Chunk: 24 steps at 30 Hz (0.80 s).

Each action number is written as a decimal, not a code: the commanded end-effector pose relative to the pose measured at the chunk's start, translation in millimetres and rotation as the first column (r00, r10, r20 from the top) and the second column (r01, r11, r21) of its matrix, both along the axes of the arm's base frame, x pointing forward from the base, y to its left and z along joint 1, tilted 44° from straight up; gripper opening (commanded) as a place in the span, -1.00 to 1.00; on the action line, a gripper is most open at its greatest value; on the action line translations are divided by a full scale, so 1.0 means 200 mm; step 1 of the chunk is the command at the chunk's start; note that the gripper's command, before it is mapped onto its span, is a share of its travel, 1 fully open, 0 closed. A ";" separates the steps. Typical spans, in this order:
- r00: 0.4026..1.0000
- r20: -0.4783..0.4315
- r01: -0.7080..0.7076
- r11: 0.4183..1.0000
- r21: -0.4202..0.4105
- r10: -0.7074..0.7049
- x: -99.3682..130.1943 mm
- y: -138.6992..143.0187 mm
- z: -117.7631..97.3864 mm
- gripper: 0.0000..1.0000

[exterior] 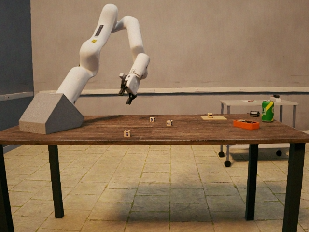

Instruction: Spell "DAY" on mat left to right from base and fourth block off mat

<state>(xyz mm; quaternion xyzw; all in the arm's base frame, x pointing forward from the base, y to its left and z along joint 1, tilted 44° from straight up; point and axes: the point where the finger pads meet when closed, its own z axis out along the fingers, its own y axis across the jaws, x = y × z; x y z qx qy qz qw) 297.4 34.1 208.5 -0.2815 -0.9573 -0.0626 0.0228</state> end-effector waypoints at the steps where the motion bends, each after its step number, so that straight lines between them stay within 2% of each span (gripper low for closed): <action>1: 1.000 0.001 0.001 1.000 0.000 -0.001 0.01 0.00 0.00 1.00; 5: 1.000 0.007 0.008 1.000 0.011 -0.008 0.09 0.00 0.04 1.00; 7: 1.000 0.015 0.017 1.000 0.024 -0.018 0.20 0.01 0.09 1.00; 9: 0.999 0.026 0.029 0.999 0.045 -0.030 0.36 0.01 0.16 1.00; 14: 0.998 0.044 0.044 0.996 0.076 -0.048 0.58 0.01 0.26 1.00; 16: 0.998 0.044 0.044 0.996 0.076 -0.048 0.58 0.01 0.26 1.00; 17: 0.997 0.055 0.051 0.994 0.094 -0.057 0.71 0.01 0.31 1.00; 22: 0.995 0.074 0.061 0.990 0.129 -0.071 0.93 0.01 0.40 1.00; 23: 0.995 0.074 0.061 0.990 0.129 -0.071 0.93 0.01 0.40 1.00; 24: 0.993 0.084 0.065 0.987 0.146 -0.078 1.03 0.00 0.44 1.00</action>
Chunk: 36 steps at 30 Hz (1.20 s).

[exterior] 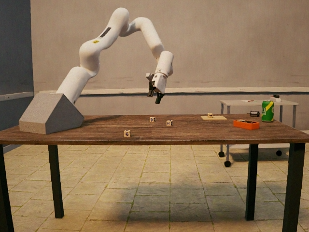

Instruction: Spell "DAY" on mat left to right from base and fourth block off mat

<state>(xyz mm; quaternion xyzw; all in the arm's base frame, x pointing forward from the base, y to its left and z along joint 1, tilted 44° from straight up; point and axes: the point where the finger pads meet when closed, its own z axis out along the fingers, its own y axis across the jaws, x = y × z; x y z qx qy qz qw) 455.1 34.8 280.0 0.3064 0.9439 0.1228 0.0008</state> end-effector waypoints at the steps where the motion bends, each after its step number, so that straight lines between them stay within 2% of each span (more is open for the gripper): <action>1: 1.000 0.019 0.011 0.999 0.046 -0.012 0.28 0.00 0.10 1.00; 2: 1.000 0.019 0.011 0.999 0.046 -0.012 0.28 0.00 0.10 1.00; 3: 0.999 0.030 0.014 0.998 0.062 -0.016 0.38 -0.01 0.14 1.00; 5: 0.999 0.034 0.016 0.998 0.069 -0.018 0.41 -0.01 0.16 1.00; 6: 0.999 0.046 0.018 0.996 0.085 -0.022 0.51 -0.02 0.20 1.00; 7: 0.998 0.052 0.019 0.996 0.092 -0.024 0.55 -0.02 0.21 1.00; 10: 0.998 0.052 0.019 0.996 0.092 -0.024 0.55 -0.02 0.21 1.00; 11: 0.997 0.070 0.021 0.993 0.117 -0.029 0.69 -0.04 0.27 1.00; 12: 0.996 0.079 0.021 0.992 0.128 -0.031 0.75 -0.04 0.30 1.00; 14: 0.995 0.089 0.020 0.990 0.142 -0.033 0.82 -0.05 0.33 1.00; 16: 0.995 0.089 0.020 0.990 0.142 -0.033 0.83 -0.05 0.33 1.00; 17: 0.993 0.110 0.018 0.986 0.167 -0.037 0.96 -0.07 0.38 1.00; 18: 0.993 0.110 0.018 0.986 0.167 -0.037 0.96 -0.07 0.38 1.00; 20: 0.991 0.130 0.014 0.981 0.191 -0.039 1.08 -0.09 0.43 1.00; 22: 0.991 0.131 0.014 0.981 0.192 -0.039 1.08 -0.09 0.43 1.00; 23: 0.987 0.152 0.007 0.977 0.215 -0.041 1.19 -0.11 0.48 1.00; 26: 0.987 0.152 0.007 0.977 0.215 -0.041 1.19 -0.11 0.48 1.00; 27: 0.984 0.174 -0.001 0.971 0.238 -0.042 1.30 -0.13 0.53 1.00; 28: 0.984 0.174 -0.001 0.971 0.238 -0.042 1.30 -0.13 0.53 1.00; 29: 0.980 0.196 -0.010 0.966 0.259 -0.042 1.40 -0.15 0.57 1.00; 31: 0.980 0.196 -0.010 0.966 0.259 -0.042 1.40 -0.15 0.57 1.00; 32: 0.975 0.217 -0.020 0.960 0.278 -0.042 1.49 -0.17 0.61 1.00; 34: 0.975 0.217 -0.020 0.960 0.278 -0.042 1.49 -0.17 0.61 1.00; 35: 0.970 0.238 -0.032 0.955 0.295 -0.041 1.56 -0.19 0.65 1.00; 36: 0.970 0.238 -0.032 0.955 0.295 -0.041 1.56 -0.19 0.65 1.00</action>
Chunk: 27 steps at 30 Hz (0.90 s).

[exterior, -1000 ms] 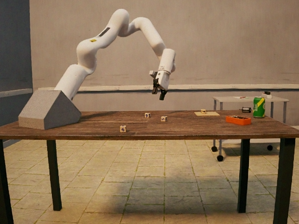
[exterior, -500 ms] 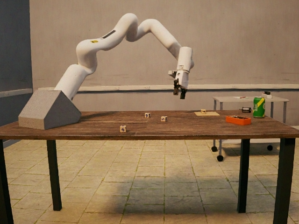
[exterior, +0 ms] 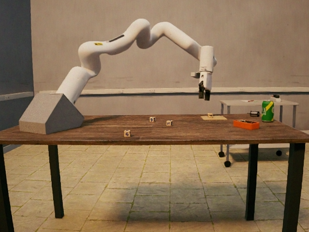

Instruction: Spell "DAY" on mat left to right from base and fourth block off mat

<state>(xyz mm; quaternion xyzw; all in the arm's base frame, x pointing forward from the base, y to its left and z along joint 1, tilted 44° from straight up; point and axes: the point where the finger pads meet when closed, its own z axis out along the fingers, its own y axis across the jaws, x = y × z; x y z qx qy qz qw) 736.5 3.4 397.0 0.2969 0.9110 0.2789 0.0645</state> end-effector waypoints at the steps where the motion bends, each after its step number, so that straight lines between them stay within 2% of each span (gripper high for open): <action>1: 0.999 0.049 -0.020 0.998 0.052 0.018 0.22 -0.05 0.10 1.00; 3: 0.999 0.049 -0.020 0.998 0.052 0.018 0.22 -0.05 0.10 1.00; 4: 0.997 0.068 -0.027 0.997 0.067 0.022 0.28 -0.07 0.13 1.00; 7: 0.997 0.068 -0.027 0.997 0.067 0.022 0.28 -0.07 0.13 1.00; 9: 0.994 0.103 -0.040 0.995 0.090 0.031 0.37 -0.10 0.17 1.00; 16: 0.988 0.150 -0.062 0.991 0.119 0.044 0.47 -0.14 0.23 1.00; 27: 0.987 0.156 -0.065 0.990 0.122 0.045 0.49 -0.15 0.24 1.00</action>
